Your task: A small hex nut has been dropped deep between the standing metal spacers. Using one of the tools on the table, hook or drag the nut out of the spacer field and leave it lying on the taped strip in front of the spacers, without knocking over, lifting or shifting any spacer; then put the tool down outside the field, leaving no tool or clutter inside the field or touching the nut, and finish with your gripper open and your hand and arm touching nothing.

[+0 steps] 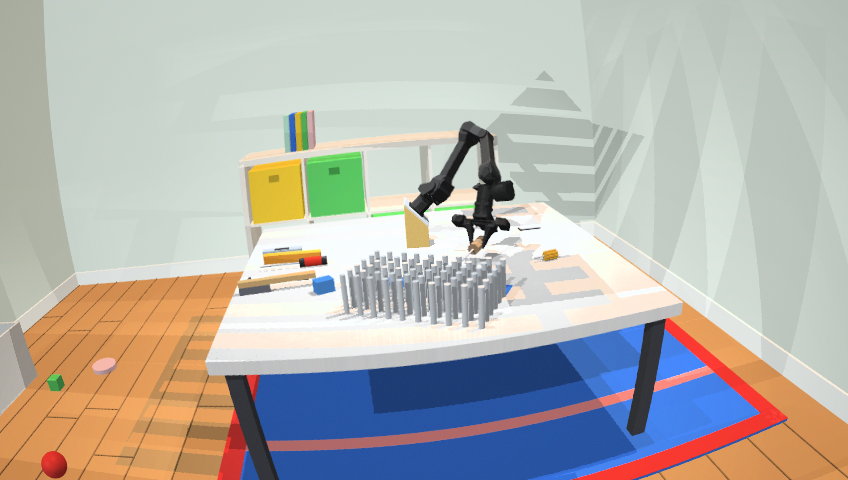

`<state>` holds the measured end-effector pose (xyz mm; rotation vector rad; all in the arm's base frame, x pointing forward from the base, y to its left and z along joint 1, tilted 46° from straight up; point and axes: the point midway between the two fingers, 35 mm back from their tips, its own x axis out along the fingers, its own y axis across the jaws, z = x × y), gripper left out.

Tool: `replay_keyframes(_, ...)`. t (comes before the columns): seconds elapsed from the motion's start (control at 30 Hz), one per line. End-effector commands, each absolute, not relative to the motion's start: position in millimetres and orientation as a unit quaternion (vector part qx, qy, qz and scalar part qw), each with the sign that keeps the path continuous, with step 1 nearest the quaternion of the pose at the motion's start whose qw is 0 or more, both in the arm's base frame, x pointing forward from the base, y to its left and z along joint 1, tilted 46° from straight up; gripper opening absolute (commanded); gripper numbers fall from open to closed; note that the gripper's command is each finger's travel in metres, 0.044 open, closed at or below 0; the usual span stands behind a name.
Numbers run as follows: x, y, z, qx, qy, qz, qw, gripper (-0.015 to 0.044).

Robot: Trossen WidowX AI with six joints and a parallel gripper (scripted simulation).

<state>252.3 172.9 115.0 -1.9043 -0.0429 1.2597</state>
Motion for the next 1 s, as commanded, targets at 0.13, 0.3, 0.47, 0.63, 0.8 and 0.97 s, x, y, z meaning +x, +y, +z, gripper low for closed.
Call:
replay_keyframes(0.13, 265, 148, 149, -0.763, -0.022, 0.493, 0.417, 0.0)
replay_keyframes(0.3, 267, 130, 167, -0.764, -0.023, 0.493, 0.416, 0.0)
replay_keyframes(0.47, 266, 113, 186, -0.765, -0.025, 0.492, 0.416, 0.0)
replay_keyframes(0.63, 263, 97, 202, -0.765, -0.026, 0.489, 0.418, 0.0)
replay_keyframes(0.8, 259, 111, 191, -0.767, -0.028, 0.498, 0.404, 0.0)
replay_keyframes(0.97, 249, 125, 194, -0.779, -0.041, 0.499, 0.378, 0.0)
